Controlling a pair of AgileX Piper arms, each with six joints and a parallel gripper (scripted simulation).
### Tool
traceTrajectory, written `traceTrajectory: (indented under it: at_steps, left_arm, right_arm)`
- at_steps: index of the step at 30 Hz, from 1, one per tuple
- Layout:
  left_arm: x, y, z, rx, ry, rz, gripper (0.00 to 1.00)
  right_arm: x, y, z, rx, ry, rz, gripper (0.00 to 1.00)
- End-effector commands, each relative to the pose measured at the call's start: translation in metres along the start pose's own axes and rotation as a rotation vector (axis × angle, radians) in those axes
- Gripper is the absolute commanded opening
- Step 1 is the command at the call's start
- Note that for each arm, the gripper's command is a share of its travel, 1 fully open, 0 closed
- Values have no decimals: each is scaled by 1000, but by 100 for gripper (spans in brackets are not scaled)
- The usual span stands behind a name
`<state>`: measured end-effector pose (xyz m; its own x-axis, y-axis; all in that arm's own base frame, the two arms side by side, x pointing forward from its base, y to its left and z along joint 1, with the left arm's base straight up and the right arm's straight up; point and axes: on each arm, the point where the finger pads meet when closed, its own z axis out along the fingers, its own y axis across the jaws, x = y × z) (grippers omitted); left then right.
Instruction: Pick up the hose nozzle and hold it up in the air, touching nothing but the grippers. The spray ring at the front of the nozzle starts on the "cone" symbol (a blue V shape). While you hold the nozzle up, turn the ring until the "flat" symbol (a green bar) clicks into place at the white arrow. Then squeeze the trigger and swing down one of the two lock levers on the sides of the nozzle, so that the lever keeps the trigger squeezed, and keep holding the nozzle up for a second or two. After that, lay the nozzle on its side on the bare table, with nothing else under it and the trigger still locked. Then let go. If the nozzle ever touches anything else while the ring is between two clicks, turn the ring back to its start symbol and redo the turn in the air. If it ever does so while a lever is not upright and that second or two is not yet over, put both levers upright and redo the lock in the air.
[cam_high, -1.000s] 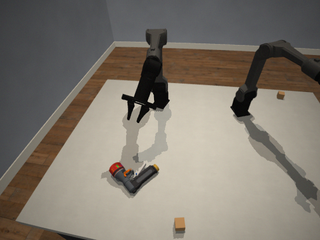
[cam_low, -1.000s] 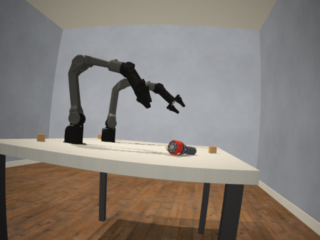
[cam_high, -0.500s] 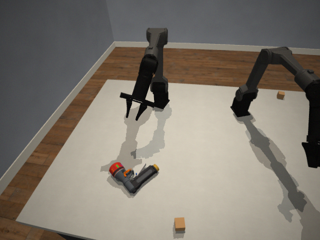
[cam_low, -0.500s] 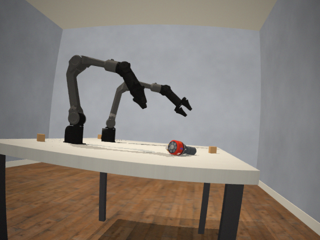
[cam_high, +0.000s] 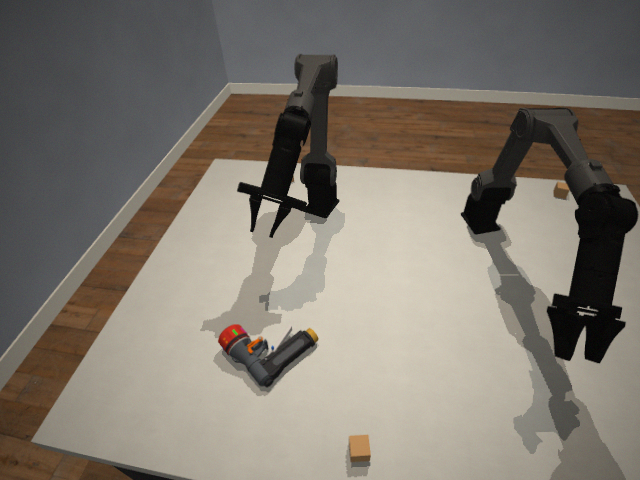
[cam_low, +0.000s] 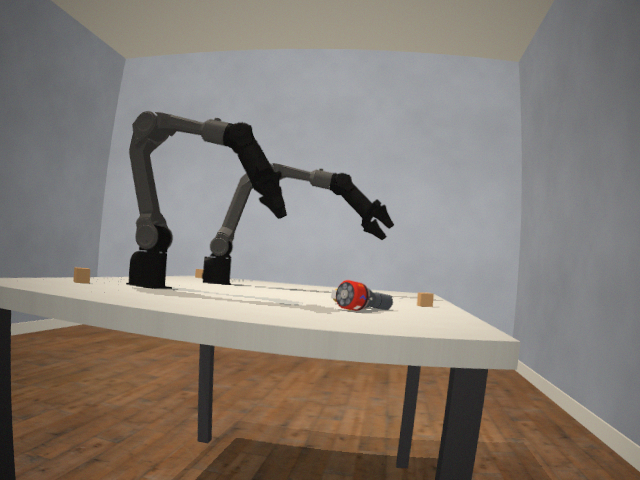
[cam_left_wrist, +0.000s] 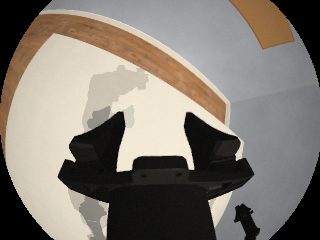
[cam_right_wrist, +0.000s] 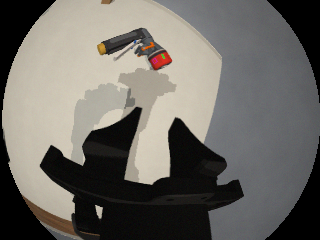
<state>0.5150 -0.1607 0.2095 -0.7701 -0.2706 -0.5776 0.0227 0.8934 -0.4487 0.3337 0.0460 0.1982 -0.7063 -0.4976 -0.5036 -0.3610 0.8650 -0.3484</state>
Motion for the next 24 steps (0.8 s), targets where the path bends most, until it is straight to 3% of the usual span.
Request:
traceTrajectory:
  at_steps: [1,14,24]
  left_arm:
    - [7,-12,9,10,14,32,100]
    - [50,-70,45,63,80,183,100]
    - [96,-120,71,112,132,319,100]
  right_arm:
    - [3,-1,-2,-3,-5,22,50]
    - [16,-5,-4,-17,-9,107,50]
    - [26,-7,-6,-27,-15,183,50]
